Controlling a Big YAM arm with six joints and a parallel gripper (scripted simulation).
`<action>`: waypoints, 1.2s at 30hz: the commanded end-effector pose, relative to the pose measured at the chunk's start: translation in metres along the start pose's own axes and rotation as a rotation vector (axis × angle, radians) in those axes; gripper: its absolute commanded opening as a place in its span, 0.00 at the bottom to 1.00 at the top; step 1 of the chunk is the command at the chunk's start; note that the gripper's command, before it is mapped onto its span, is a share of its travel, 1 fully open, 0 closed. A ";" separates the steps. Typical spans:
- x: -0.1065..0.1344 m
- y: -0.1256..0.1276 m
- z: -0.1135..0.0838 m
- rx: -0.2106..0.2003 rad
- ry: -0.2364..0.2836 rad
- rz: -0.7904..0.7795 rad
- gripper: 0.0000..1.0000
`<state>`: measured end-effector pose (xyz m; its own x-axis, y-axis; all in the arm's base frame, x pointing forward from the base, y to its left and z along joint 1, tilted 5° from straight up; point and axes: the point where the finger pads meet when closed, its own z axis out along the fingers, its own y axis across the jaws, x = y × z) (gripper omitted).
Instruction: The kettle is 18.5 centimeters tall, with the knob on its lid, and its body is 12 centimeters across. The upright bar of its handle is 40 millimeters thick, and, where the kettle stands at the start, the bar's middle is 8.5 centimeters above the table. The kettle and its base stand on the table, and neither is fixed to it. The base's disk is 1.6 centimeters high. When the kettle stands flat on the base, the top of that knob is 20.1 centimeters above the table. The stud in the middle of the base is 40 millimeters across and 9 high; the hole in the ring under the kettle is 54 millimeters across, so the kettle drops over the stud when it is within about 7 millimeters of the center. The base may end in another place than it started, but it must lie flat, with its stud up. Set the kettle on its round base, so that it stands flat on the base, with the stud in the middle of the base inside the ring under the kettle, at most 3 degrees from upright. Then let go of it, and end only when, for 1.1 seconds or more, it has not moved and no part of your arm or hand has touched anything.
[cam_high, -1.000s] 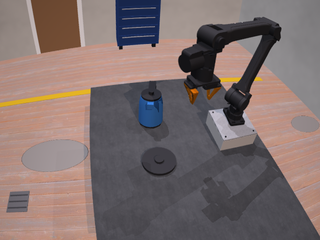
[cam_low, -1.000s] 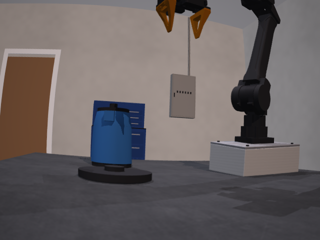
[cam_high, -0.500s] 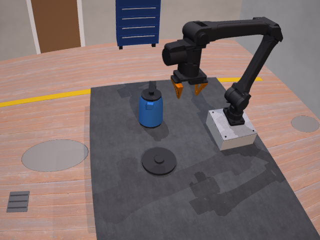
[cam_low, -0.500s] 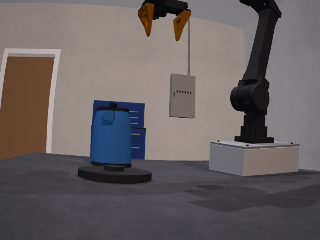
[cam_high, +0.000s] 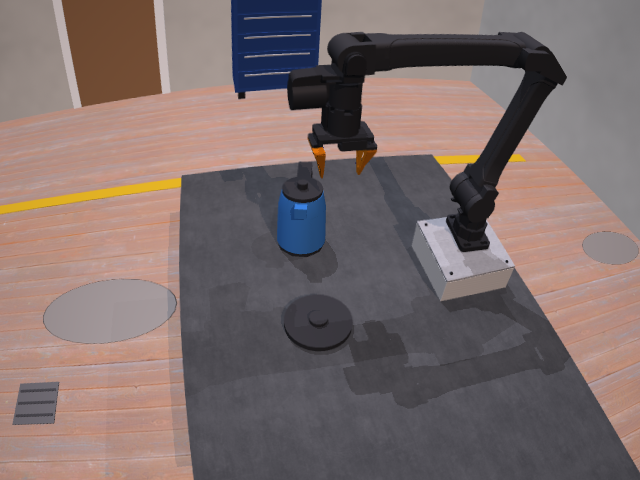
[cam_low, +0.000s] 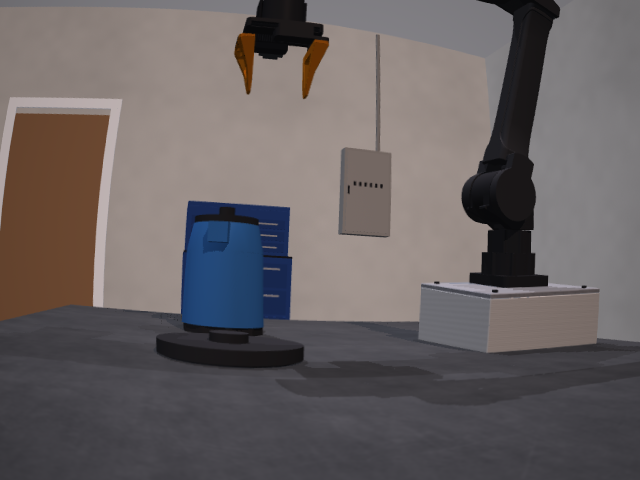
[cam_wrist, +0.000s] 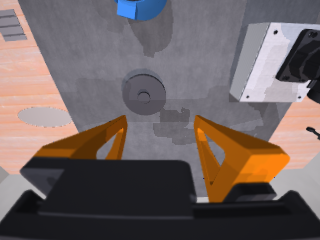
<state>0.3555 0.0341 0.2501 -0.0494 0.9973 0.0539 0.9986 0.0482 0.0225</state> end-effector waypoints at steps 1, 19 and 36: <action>-0.014 0.025 -0.018 -0.057 -0.001 -0.020 0.74; -0.132 0.049 -0.008 -0.062 -0.007 0.116 0.74; -0.219 0.044 0.000 -0.065 -0.007 0.208 0.74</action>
<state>0.3914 -0.1730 0.2191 0.1927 0.9785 0.0740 0.9808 -0.1943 0.0148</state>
